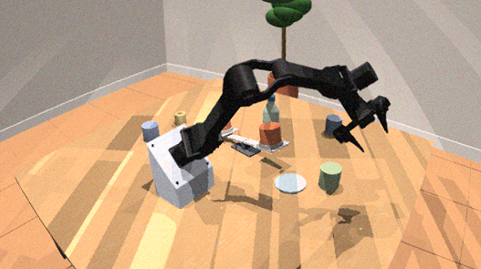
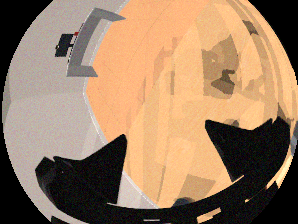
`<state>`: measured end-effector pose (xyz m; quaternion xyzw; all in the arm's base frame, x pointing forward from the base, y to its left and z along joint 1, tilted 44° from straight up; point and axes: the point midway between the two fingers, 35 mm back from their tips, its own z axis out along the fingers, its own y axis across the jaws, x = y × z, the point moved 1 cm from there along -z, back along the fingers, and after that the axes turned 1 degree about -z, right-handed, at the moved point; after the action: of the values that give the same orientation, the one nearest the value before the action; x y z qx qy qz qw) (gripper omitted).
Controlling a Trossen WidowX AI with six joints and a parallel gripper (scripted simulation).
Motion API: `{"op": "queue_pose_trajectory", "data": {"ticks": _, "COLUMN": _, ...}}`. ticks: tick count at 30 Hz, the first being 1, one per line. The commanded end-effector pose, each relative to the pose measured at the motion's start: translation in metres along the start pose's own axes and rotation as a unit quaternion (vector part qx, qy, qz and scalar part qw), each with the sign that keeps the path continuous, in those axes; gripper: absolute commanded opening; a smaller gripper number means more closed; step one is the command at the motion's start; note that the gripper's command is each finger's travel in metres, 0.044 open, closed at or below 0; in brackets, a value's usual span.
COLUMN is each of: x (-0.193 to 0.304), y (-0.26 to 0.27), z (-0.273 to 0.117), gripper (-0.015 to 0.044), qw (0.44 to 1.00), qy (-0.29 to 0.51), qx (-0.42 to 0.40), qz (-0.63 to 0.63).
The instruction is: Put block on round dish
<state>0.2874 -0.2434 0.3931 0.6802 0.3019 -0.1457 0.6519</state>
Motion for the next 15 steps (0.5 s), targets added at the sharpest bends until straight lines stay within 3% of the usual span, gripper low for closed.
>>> {"op": "queue_pose_trajectory", "data": {"ticks": 1, "x": 0.046, "y": -0.008, "z": -0.020, "gripper": 0.0440, "qw": 0.997, "qy": 0.051, "qx": 0.000, "qz": -0.055}}
{"op": "queue_pose_trajectory", "data": {"ticks": 15, "x": 0.164, "y": -0.056, "z": -0.112, "gripper": 0.0440, "qw": 0.951, "qy": 0.192, "qx": -0.026, "qz": -0.243}}
